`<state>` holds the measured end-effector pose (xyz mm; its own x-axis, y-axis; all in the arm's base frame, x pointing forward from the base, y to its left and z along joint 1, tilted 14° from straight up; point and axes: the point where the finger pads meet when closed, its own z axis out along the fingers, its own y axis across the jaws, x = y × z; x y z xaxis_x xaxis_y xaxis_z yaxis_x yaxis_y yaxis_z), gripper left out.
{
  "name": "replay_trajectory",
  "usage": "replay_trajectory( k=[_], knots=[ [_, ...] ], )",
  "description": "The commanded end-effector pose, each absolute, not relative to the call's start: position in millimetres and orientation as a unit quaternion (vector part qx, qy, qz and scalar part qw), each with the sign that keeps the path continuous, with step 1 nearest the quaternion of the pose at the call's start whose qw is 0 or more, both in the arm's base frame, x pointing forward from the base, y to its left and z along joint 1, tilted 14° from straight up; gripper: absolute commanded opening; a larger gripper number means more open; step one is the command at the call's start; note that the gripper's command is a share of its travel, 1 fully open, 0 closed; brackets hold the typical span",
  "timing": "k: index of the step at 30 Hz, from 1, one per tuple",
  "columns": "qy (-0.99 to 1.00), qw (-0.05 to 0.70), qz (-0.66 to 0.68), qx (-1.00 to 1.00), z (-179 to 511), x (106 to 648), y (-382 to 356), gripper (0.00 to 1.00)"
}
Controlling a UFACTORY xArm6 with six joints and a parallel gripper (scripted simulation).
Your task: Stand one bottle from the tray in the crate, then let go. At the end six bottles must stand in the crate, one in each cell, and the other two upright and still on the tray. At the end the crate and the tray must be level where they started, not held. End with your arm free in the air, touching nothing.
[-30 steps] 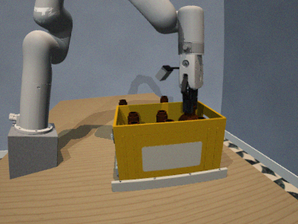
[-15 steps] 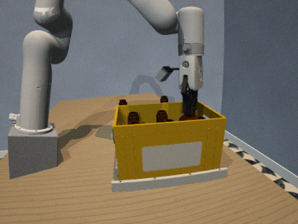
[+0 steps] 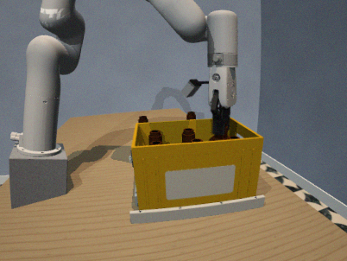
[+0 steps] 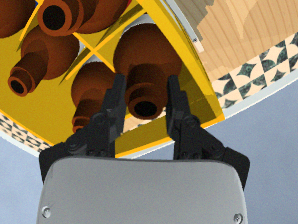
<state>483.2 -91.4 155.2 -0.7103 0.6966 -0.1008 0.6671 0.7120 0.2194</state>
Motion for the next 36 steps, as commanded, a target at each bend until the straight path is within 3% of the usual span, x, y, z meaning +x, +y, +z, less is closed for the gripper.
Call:
replay_trajectory(
  k=[1, 36],
  knots=[
    [0.921, 0.091, 0.084, 0.370, 155.2, 484.8, -91.7, 0.00],
    [0.921, 0.091, 0.084, 0.370, 147.4, 486.7, -91.0, 0.00]
  ],
)
